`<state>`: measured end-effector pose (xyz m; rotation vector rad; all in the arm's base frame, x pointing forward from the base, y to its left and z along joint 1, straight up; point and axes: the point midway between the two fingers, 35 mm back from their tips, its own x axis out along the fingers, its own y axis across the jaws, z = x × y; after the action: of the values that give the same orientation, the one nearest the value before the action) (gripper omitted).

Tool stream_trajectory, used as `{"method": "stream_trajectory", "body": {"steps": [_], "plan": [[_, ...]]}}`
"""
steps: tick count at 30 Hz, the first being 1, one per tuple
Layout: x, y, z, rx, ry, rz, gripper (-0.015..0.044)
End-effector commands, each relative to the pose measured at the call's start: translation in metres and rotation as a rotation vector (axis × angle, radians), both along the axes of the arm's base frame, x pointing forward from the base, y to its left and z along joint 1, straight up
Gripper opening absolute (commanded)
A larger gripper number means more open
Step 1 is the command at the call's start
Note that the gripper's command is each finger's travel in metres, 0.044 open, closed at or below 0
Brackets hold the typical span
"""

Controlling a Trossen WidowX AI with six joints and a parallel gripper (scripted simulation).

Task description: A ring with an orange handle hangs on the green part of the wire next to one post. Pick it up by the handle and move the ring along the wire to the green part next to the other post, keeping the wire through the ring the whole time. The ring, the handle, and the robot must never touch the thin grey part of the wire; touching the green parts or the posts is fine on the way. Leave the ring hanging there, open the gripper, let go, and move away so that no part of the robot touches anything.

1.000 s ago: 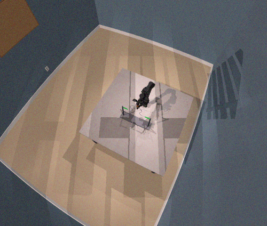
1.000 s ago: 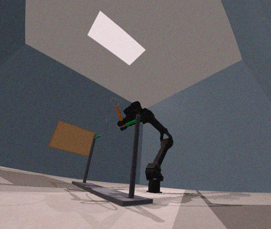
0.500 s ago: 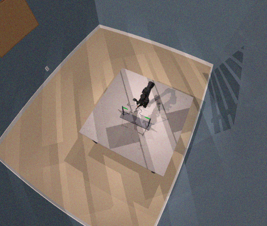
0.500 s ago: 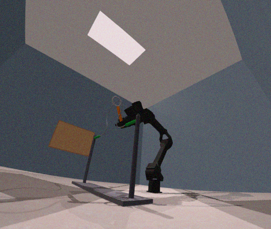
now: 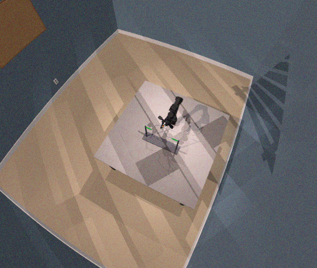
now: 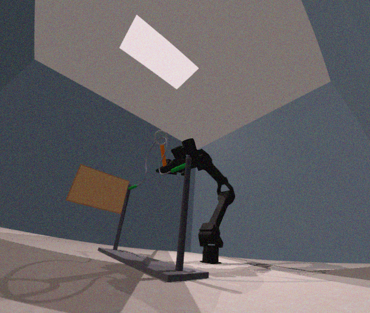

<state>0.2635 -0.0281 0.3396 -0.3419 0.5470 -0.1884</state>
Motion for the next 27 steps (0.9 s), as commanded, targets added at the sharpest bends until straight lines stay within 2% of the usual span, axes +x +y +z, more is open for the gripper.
{"method": "stream_trajectory", "body": {"steps": [1,27], "plan": [[-0.001,-0.002,0.002,-0.061,-0.009,-0.001,-0.0150],[-0.001,-0.015,0.010,-0.416,-0.022,-0.002,-0.0150]]}}
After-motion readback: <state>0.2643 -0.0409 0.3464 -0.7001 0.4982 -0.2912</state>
